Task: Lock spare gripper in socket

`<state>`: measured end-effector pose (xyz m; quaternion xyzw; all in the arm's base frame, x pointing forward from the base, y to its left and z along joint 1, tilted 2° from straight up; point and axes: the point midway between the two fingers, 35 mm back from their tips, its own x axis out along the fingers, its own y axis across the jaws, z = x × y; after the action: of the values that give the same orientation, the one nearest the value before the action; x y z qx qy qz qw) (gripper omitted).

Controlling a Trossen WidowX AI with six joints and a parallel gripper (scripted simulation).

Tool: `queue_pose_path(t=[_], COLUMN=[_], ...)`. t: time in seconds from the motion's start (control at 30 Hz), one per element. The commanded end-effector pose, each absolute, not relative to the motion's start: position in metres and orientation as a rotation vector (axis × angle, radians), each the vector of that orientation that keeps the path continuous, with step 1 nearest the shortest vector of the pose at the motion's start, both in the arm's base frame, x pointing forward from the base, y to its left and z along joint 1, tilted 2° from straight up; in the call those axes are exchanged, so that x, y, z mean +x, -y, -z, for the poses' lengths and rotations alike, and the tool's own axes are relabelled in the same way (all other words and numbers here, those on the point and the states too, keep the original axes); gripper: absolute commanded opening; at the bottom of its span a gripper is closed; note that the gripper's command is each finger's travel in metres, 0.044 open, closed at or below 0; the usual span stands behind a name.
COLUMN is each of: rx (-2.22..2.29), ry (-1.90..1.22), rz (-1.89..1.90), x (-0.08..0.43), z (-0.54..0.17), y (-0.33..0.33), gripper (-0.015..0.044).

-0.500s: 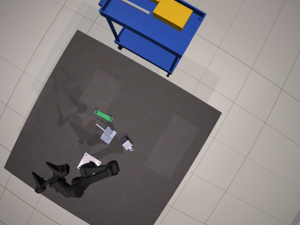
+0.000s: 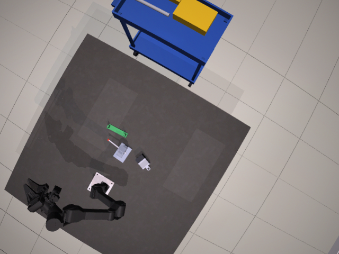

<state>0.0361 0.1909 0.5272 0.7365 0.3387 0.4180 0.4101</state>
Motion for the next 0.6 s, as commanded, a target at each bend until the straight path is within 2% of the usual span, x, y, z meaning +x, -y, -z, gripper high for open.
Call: queue_pose_path(t=[0.0, 0.23, 0.57], rx=[1.316, 0.557, -0.216], ry=[-0.56, -0.369, -0.416], rz=[-1.009, -0.859, -0.711], x=[0.053, 0.106, 0.188], z=[-0.505, -0.452, -0.378], y=[-0.234, -0.279, -0.283], gripper=[0.03, 0.03, 0.03])
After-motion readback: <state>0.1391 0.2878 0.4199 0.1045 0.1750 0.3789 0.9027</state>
